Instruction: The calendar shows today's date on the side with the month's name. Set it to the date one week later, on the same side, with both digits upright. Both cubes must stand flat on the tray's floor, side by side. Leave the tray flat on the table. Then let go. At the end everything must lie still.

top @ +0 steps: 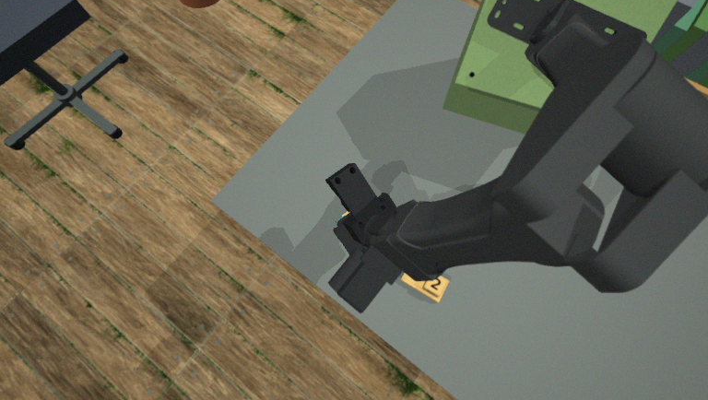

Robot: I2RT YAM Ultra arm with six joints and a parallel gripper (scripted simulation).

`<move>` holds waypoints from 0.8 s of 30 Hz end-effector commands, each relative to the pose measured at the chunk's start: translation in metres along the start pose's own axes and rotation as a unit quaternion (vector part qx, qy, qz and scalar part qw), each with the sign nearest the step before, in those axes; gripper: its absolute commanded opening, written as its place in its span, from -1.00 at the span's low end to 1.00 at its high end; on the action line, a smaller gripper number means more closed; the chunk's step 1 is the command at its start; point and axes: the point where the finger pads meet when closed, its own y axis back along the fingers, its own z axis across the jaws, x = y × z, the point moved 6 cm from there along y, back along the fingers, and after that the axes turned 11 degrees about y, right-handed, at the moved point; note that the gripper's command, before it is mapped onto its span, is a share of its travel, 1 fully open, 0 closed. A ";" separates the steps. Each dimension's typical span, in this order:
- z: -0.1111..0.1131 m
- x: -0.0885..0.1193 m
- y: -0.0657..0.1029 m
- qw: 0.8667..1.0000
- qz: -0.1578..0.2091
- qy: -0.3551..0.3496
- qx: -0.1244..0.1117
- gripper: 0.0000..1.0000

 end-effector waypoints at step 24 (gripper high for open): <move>-0.001 -0.031 -0.004 0.975 0.218 0.005 -0.050 -0.45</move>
